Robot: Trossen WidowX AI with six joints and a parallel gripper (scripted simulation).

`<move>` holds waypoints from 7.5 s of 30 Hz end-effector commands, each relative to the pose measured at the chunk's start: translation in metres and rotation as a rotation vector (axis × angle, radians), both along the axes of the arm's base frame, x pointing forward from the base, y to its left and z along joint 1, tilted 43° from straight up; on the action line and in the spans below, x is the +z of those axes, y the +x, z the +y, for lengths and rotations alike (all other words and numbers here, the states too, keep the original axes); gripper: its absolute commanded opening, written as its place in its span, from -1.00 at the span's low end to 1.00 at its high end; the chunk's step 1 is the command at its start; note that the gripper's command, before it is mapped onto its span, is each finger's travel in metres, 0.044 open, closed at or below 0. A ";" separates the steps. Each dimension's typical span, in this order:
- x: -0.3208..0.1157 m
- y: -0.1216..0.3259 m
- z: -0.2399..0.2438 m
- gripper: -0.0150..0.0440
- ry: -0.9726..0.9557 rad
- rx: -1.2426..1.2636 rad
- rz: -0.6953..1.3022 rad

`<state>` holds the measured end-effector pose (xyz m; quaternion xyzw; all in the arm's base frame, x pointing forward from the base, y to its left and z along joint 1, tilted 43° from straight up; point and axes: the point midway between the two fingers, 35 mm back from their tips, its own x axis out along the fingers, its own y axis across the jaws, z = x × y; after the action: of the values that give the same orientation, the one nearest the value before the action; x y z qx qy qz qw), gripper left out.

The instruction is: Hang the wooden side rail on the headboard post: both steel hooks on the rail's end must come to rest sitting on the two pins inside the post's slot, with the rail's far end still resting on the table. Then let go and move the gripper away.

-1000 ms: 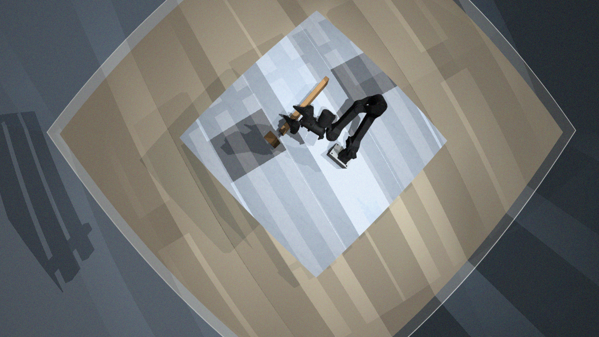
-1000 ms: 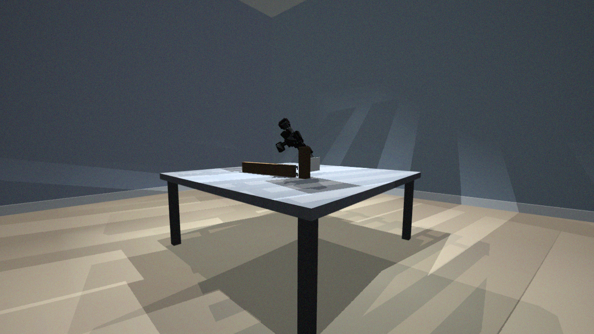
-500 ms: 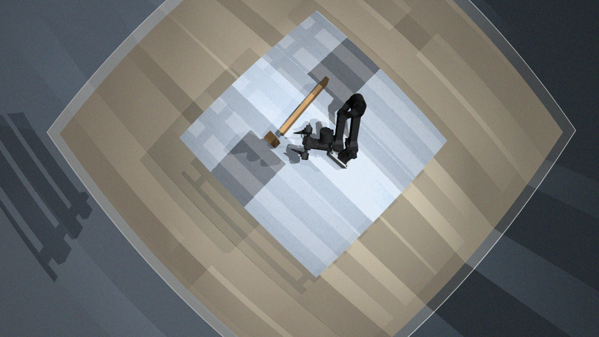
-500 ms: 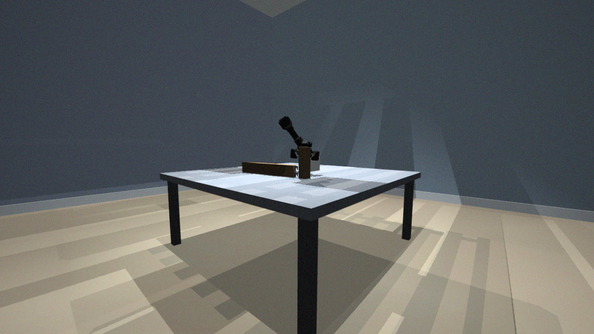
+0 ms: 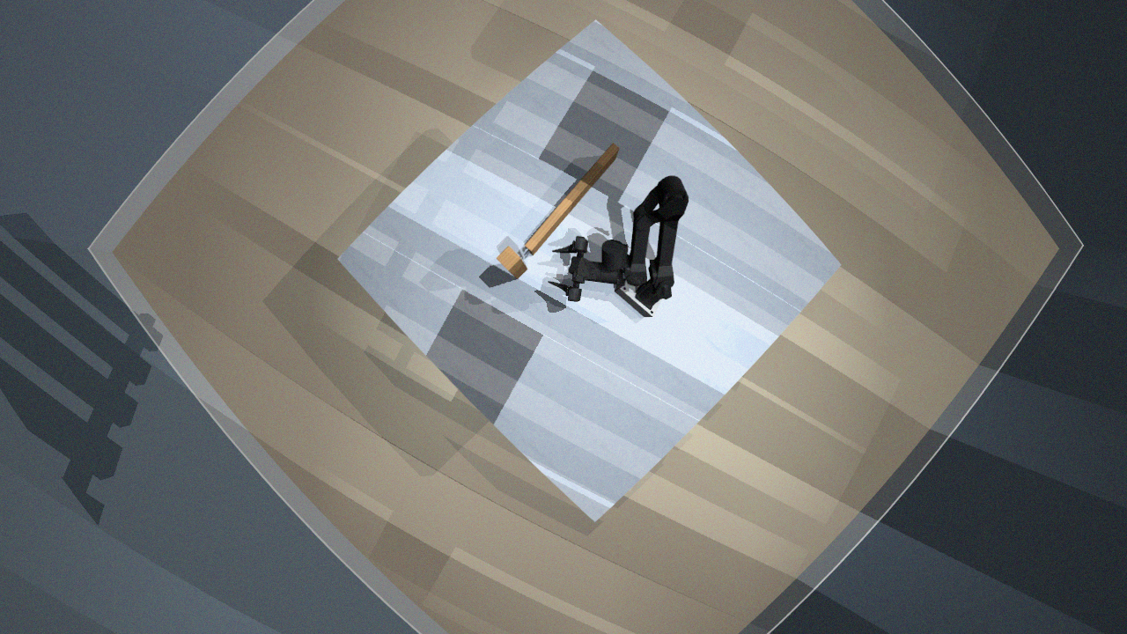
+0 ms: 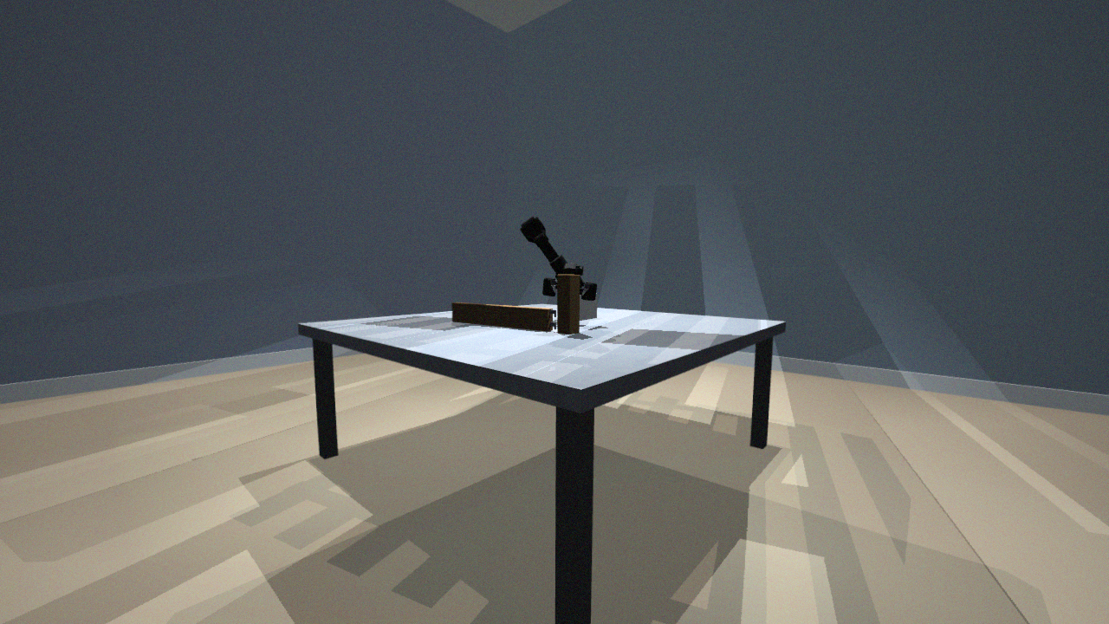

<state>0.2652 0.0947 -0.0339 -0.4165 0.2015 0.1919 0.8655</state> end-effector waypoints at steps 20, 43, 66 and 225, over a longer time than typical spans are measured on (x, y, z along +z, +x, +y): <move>0.019 0.070 0.013 1.00 -0.159 0.152 0.417; 0.056 0.067 0.007 1.00 -0.168 0.191 0.527; 0.053 0.095 -0.001 1.00 0.238 -0.818 0.767; -0.003 0.111 -0.088 -0.49 0.934 -2.282 -0.340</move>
<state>0.3759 0.0066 -0.0375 0.3211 0.2489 -0.6707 0.6206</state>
